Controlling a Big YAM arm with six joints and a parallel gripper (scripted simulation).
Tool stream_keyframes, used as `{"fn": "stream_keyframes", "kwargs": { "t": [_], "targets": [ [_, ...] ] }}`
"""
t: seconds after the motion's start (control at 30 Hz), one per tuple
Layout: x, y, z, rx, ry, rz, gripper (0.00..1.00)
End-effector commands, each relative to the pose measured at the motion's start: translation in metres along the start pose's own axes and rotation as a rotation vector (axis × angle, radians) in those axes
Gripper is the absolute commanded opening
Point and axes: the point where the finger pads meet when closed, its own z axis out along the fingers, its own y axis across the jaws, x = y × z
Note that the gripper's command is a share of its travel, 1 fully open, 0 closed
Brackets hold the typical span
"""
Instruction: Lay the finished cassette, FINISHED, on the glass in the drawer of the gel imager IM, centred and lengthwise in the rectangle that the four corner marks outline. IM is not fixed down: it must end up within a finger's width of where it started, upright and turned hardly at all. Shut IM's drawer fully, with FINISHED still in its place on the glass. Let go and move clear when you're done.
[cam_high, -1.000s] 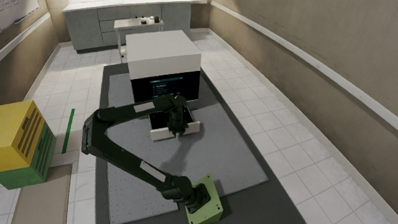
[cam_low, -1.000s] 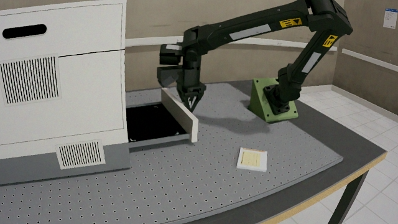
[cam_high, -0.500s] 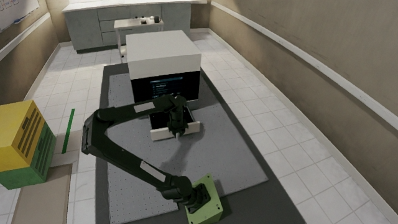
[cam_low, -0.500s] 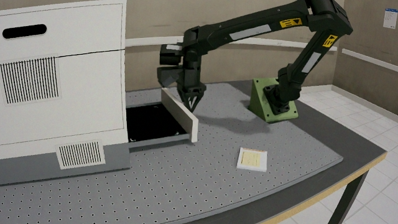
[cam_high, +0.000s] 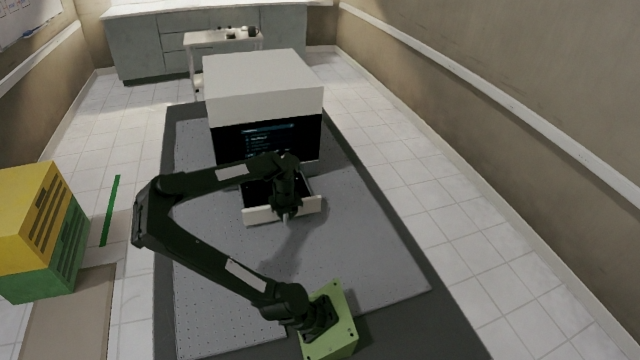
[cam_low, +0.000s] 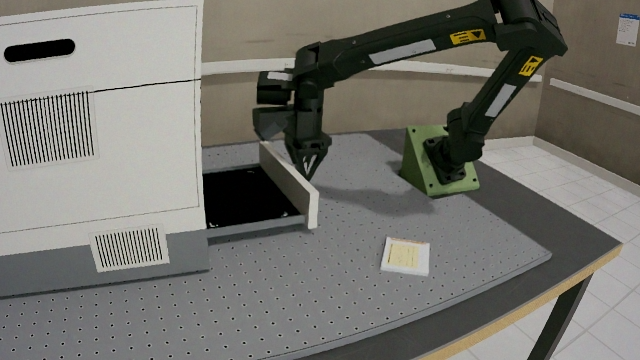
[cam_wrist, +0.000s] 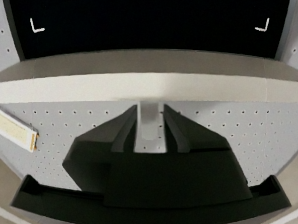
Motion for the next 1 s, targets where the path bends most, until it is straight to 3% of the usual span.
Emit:
{"fn": "stream_keyframes", "kwargs": {
  "t": [0.0,0.8,0.9,0.97],
  "targets": [
    [0.005,0.003,0.008,-0.004,0.026,-0.016,0.26],
    [0.005,0.003,0.008,-0.004,0.026,-0.016,0.26],
    [-0.012,-0.001,-0.017,0.014,-0.024,-0.023,0.26],
    [-0.016,-0.001,-0.022,0.018,-0.035,-0.028,0.26]
  ]
}}
